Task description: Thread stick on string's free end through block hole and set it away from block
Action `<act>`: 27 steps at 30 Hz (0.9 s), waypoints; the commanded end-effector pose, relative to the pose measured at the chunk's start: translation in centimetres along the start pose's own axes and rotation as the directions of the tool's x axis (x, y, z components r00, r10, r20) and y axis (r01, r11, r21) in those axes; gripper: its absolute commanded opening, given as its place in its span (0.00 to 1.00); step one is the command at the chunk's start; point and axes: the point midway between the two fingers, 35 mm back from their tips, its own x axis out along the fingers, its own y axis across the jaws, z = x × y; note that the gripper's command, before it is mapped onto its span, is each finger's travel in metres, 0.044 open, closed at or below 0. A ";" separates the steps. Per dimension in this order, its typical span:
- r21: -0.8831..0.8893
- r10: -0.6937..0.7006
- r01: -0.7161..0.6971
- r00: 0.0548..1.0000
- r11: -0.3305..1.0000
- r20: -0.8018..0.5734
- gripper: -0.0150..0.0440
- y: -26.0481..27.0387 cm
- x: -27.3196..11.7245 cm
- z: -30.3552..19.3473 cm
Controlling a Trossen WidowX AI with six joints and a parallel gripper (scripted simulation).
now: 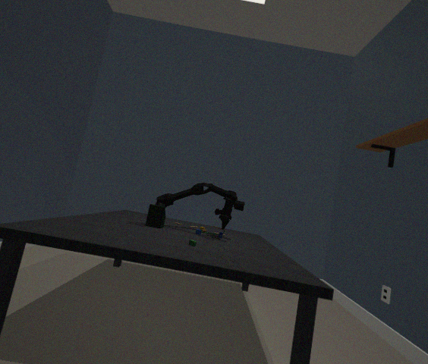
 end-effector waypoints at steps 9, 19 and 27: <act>0.005 -0.005 0.005 1.000 1.000 -0.031 0.25 0.4 -0.1 -1.5; 0.006 -0.005 0.006 0.998 1.000 -0.056 0.25 0.8 -0.2 -2.7; 0.010 -0.006 0.007 0.997 1.000 -0.076 0.25 1.1 -0.3 -3.5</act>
